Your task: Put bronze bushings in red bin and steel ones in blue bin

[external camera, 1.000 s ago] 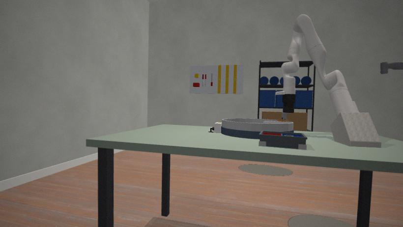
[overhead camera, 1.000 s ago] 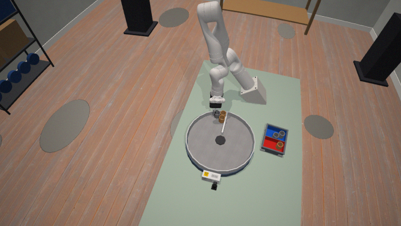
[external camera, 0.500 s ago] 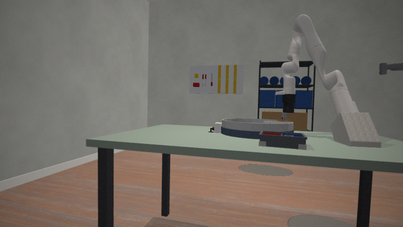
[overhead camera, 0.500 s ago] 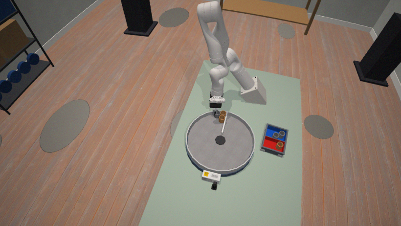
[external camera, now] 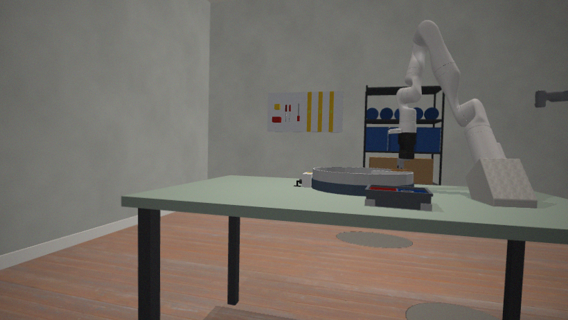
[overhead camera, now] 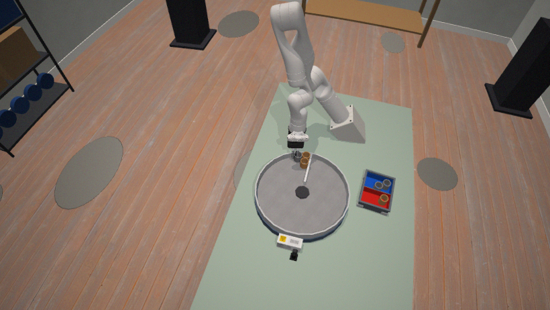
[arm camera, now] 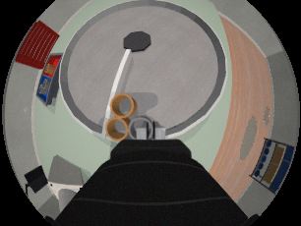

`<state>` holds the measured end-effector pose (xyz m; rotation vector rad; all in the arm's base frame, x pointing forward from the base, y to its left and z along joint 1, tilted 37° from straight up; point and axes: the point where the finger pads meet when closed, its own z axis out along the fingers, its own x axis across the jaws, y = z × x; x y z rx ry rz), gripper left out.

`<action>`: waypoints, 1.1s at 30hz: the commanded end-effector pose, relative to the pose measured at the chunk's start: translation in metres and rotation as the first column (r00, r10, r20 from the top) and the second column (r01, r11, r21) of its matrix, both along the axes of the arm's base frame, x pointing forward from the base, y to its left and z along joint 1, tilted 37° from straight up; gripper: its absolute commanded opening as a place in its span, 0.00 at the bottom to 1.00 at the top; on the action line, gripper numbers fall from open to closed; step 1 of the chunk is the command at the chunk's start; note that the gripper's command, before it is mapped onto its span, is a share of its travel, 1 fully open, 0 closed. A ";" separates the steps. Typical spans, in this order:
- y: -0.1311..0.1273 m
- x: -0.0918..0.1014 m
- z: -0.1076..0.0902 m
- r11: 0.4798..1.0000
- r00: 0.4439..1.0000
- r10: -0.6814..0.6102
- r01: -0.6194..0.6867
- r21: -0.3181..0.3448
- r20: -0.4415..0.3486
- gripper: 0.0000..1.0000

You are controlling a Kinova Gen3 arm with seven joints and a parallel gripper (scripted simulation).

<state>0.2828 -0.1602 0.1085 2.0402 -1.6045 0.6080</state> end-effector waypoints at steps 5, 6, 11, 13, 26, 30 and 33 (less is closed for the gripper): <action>0.000 0.000 0.000 1.000 1.000 0.001 -0.001 0.000 0.000 0.00; 0.000 0.000 0.000 1.000 1.000 0.001 -0.001 0.000 0.000 0.00; 0.000 0.000 0.000 1.000 1.000 0.001 -0.001 0.000 0.000 0.00; 0.000 0.000 0.000 1.000 1.000 0.001 -0.001 0.000 0.000 0.00; 0.003 0.000 0.003 1.000 1.000 0.004 -0.004 0.004 -0.001 0.00; 0.004 0.000 0.005 1.000 1.000 0.005 -0.005 0.005 -0.002 0.00; 0.004 0.000 0.005 1.000 1.000 0.005 -0.005 0.005 -0.002 0.00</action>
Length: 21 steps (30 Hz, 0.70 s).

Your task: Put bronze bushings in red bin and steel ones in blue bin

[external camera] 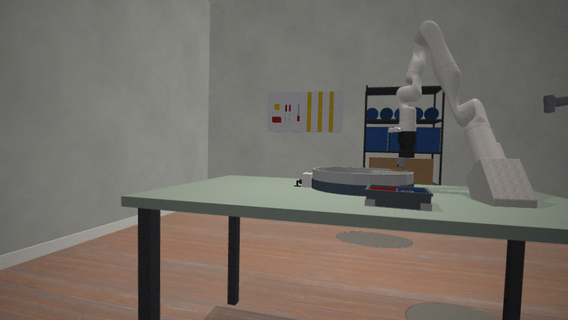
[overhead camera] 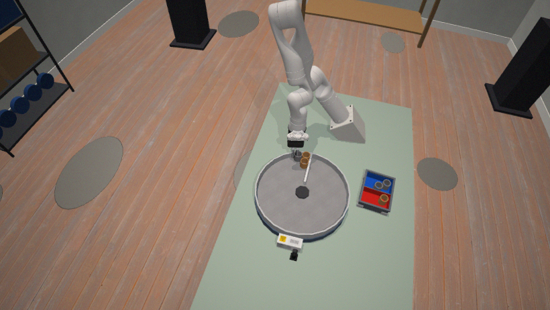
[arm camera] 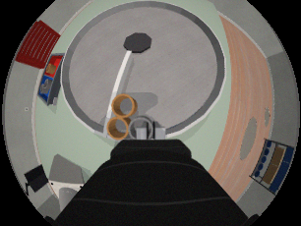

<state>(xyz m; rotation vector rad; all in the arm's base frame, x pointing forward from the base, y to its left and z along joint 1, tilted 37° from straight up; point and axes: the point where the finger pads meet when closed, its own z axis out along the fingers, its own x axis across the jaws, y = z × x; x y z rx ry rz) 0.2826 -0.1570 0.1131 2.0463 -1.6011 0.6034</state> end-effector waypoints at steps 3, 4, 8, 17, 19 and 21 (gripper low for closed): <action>0.001 0.000 0.001 1.000 1.000 0.001 -0.001 0.001 0.001 0.00; 0.001 0.000 0.001 1.000 1.000 0.001 -0.001 0.001 0.001 0.00; 0.002 0.000 0.003 1.000 1.000 0.001 -0.001 0.001 0.001 0.00; 0.004 0.000 0.005 1.000 1.000 0.001 -0.001 0.002 0.001 0.00; 0.004 0.000 0.005 1.000 1.000 0.001 -0.001 0.002 0.001 0.00; 0.004 0.000 0.005 1.000 1.000 0.001 -0.001 0.002 0.001 0.00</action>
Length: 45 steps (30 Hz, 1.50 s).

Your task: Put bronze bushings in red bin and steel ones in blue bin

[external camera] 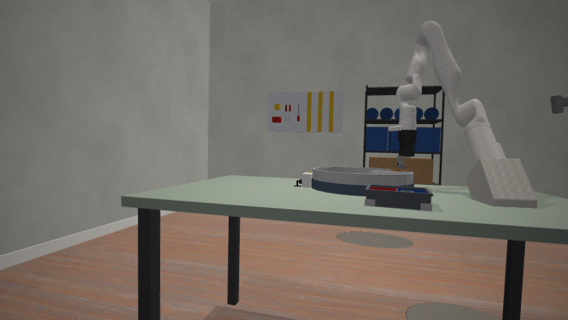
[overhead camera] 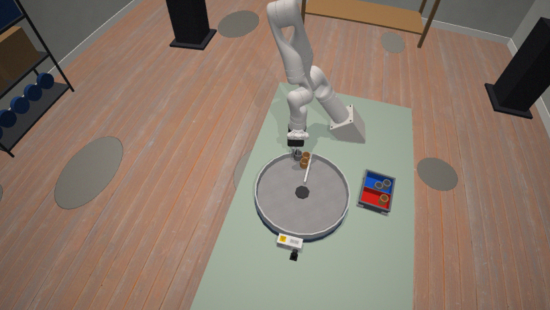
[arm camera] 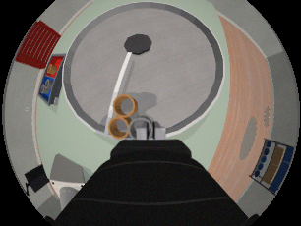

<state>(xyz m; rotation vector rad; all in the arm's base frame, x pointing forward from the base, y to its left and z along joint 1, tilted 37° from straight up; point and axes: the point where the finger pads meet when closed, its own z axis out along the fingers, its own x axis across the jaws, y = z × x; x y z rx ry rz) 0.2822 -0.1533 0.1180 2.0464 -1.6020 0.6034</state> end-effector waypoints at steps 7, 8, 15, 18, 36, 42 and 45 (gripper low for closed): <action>0.002 0.000 0.003 1.000 1.000 0.001 -0.001 0.001 0.001 0.00; 0.002 0.000 0.003 1.000 1.000 0.001 -0.001 0.001 0.001 0.00; 0.004 0.000 0.005 1.000 1.000 0.001 -0.001 0.001 0.001 0.00; 0.004 0.000 0.005 1.000 1.000 0.001 -0.001 0.001 0.001 0.00; 0.008 0.000 0.010 1.000 1.000 0.001 -0.001 0.001 0.001 0.00; 0.008 0.000 0.010 1.000 1.000 0.001 -0.001 0.000 0.001 0.00; 0.009 -0.001 0.012 1.000 1.000 0.001 -0.001 0.001 0.001 0.00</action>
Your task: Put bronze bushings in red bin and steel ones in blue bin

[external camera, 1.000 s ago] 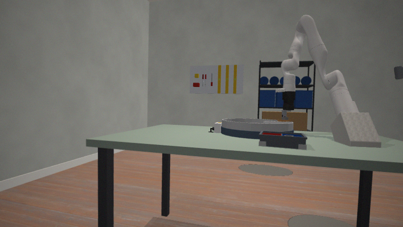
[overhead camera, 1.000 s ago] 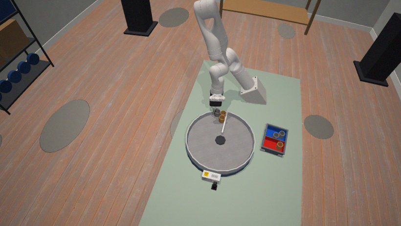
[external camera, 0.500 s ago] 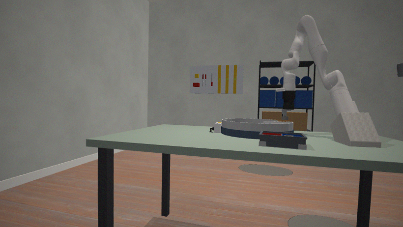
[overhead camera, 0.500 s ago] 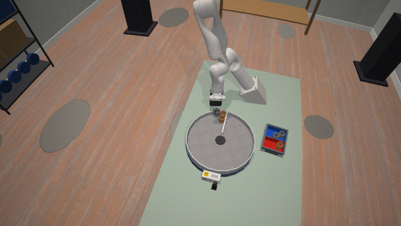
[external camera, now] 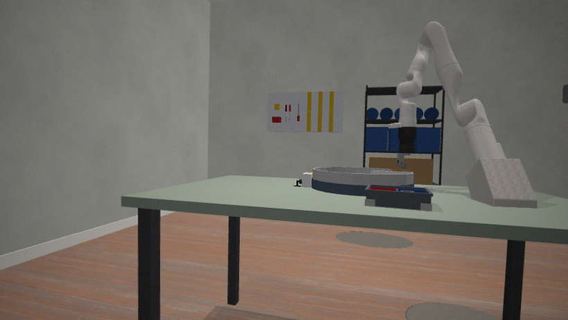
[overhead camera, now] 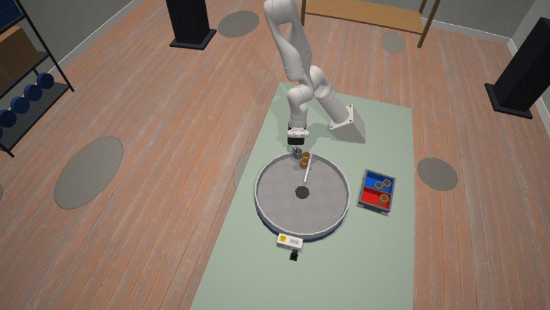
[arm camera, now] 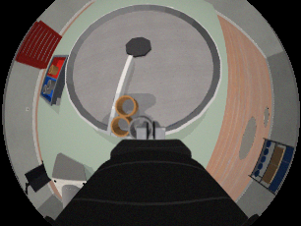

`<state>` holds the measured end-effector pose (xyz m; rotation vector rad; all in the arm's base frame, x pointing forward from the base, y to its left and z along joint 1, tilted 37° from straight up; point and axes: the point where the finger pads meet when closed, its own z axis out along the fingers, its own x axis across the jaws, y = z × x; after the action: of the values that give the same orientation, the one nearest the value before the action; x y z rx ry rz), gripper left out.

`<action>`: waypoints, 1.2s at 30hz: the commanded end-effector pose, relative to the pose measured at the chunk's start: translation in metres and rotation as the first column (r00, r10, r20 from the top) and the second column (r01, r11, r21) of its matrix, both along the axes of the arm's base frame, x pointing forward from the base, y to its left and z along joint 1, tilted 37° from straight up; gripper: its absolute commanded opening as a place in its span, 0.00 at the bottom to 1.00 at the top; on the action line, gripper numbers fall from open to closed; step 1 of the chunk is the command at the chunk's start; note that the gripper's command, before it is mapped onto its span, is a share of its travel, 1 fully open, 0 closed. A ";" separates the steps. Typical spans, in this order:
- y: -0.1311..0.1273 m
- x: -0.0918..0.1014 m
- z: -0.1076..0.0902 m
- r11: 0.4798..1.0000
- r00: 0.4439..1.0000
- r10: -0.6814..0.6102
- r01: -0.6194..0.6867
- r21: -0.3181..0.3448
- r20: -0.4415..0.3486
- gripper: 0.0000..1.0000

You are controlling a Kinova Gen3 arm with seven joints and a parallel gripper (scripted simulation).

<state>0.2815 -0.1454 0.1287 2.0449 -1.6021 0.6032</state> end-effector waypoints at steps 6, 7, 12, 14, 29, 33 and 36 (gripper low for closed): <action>0.002 0.000 0.001 1.000 1.000 0.002 -0.002 0.002 0.001 0.00; 0.002 0.000 0.002 1.000 1.000 0.002 -0.002 0.002 0.001 0.00; 0.004 0.000 0.004 1.000 1.000 0.002 -0.002 0.002 0.001 0.00; 0.004 0.000 0.004 1.000 1.000 0.002 -0.002 0.002 0.001 0.00; 0.006 0.000 0.007 1.000 1.000 0.002 -0.002 0.002 0.001 0.00; 0.007 0.000 0.009 1.000 1.000 0.002 -0.002 0.002 0.001 0.00; 0.007 0.000 0.009 1.000 1.000 0.002 -0.002 0.002 0.001 0.00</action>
<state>0.2803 -0.1392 0.1370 2.0449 -1.6021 0.6025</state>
